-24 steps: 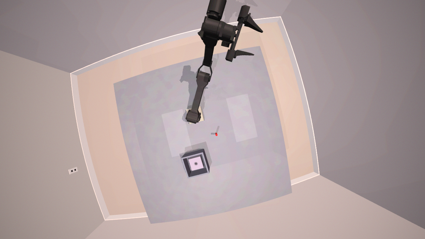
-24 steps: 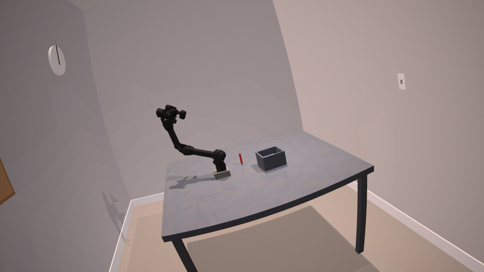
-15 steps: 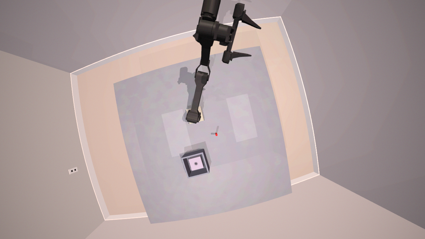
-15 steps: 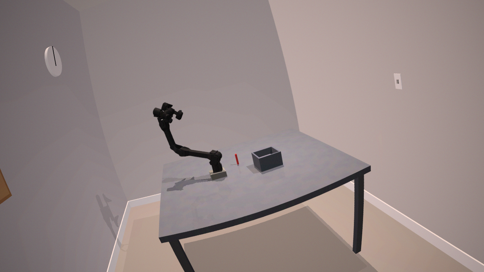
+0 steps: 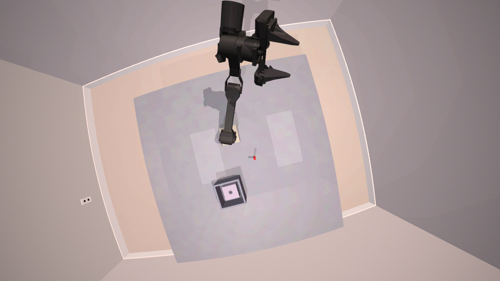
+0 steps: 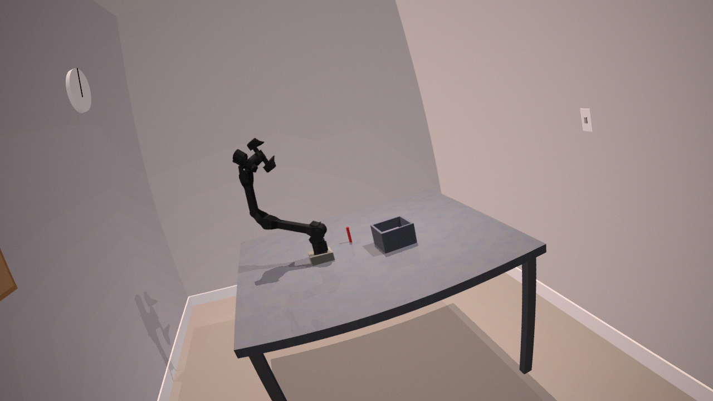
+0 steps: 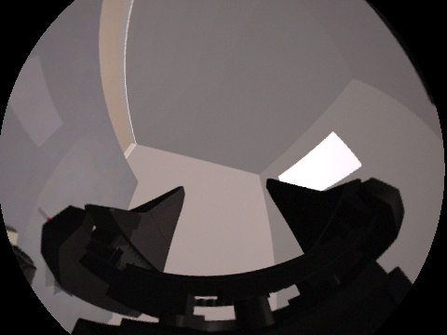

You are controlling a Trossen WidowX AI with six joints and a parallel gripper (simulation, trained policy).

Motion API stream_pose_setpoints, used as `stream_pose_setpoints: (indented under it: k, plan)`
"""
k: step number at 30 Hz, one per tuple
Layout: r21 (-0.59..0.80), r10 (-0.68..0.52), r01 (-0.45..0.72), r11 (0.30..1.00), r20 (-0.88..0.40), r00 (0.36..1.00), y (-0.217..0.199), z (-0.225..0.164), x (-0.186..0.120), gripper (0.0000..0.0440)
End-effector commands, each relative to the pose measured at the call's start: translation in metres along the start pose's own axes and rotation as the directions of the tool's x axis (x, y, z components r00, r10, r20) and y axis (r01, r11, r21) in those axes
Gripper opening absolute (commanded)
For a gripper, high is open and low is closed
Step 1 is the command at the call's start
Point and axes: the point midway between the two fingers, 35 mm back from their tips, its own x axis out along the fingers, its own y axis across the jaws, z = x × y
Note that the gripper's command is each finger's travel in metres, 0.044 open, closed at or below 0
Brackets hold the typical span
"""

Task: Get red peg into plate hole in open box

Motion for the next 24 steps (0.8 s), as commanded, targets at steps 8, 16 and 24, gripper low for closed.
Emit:
stream_pose_setpoints:
  k: [8,16,24]
  plan:
    - [0.364,-0.009,0.048,0.93,-0.108,0.994,0.011,-0.065,0.001,0.044]
    - [0.59,0.021,0.093,0.802,-0.184,0.983,0.028,-0.109,0.003,0.044]
    - [0.769,0.079,0.149,0.621,-0.251,0.965,0.053,-0.15,0.005,0.044]
